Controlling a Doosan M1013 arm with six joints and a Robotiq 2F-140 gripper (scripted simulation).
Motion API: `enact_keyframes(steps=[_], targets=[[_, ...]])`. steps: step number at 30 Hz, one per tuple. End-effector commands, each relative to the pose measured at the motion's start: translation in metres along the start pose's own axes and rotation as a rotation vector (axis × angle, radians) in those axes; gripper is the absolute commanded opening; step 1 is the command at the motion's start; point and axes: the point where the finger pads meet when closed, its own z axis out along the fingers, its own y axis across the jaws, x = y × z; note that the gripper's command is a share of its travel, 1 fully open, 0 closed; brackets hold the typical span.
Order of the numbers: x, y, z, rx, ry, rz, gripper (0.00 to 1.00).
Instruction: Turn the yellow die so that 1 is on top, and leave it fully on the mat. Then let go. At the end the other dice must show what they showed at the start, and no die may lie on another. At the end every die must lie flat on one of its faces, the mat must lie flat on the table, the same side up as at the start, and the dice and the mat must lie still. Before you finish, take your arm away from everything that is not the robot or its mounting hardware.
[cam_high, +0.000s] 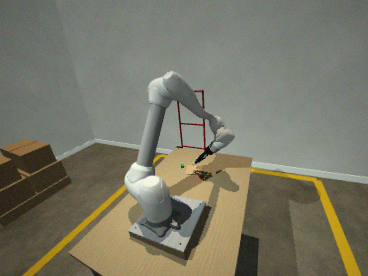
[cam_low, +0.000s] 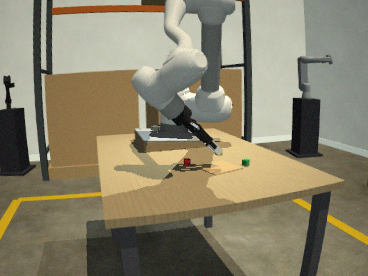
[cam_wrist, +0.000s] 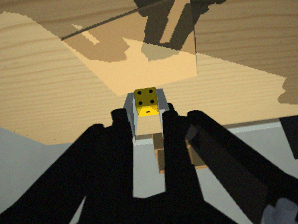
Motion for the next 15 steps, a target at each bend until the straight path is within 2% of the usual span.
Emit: enact_keyframes(steps=[1,15], targets=[[0.003,0.0,0.003,0.0,0.0,0.0,0.13],[0.018,0.0,0.018,0.0,0.0,0.0,0.13]])
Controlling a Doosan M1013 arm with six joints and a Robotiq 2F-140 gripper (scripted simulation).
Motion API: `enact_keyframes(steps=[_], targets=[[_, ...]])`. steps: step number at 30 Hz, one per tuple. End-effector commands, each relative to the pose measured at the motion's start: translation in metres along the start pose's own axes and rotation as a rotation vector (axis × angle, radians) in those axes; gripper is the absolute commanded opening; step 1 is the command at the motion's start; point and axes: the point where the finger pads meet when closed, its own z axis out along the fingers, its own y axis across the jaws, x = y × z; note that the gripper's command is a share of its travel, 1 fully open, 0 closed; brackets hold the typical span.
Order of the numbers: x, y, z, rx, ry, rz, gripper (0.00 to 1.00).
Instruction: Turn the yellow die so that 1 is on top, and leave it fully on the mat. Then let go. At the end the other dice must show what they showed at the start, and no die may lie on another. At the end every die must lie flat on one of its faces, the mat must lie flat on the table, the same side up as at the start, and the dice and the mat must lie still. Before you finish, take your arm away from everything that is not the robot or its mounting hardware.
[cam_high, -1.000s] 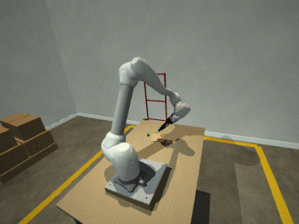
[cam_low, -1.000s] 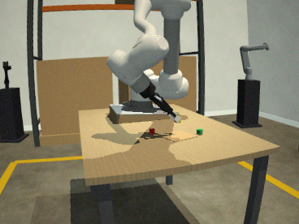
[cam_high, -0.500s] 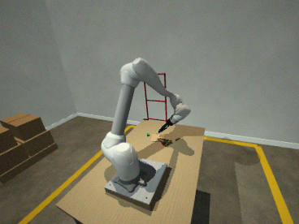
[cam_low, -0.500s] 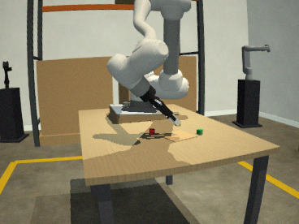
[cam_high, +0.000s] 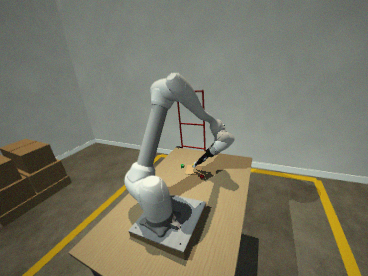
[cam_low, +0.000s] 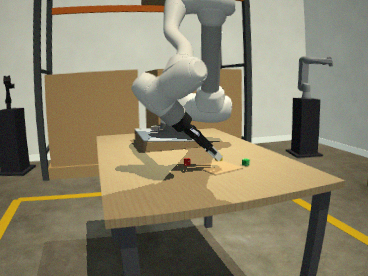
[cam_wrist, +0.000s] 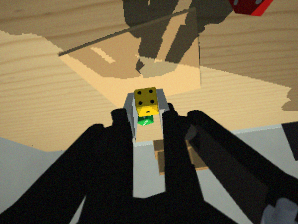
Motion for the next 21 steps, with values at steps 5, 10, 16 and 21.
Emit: enact_keyframes(steps=[5,10,16,21], targets=[[0.007,0.0,0.007,0.0,0.0,0.0,0.13],[0.009,0.0,0.009,0.0,0.0,0.0,0.13],[0.013,0.0,0.013,0.0,0.0,0.0,0.13],[0.014,0.0,0.014,0.0,0.0,0.0,0.13]])
